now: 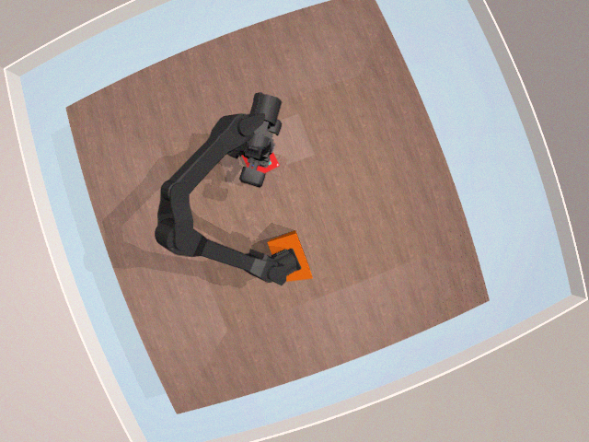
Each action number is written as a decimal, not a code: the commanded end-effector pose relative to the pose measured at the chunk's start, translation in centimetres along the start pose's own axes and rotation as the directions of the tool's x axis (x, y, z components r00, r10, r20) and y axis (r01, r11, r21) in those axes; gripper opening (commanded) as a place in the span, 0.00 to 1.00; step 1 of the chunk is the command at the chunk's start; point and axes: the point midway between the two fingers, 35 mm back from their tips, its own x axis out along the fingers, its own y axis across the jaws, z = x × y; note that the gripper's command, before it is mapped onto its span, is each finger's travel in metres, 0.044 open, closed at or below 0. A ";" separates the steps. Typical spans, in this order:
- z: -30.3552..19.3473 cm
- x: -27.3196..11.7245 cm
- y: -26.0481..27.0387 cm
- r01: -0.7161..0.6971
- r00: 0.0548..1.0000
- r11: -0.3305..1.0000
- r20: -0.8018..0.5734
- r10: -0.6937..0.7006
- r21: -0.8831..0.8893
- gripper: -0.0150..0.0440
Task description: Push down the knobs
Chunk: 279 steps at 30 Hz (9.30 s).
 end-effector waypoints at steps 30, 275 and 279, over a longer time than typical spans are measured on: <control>0.1 3.5 -1.1 -0.002 0.998 0.950 -0.062 -0.018 -0.311 0.25; 0.0 5.6 -1.1 -0.002 0.998 0.950 -0.061 -0.018 -0.311 0.25; -0.1 5.8 -1.0 -0.003 0.998 0.953 -0.057 -0.015 -0.302 0.34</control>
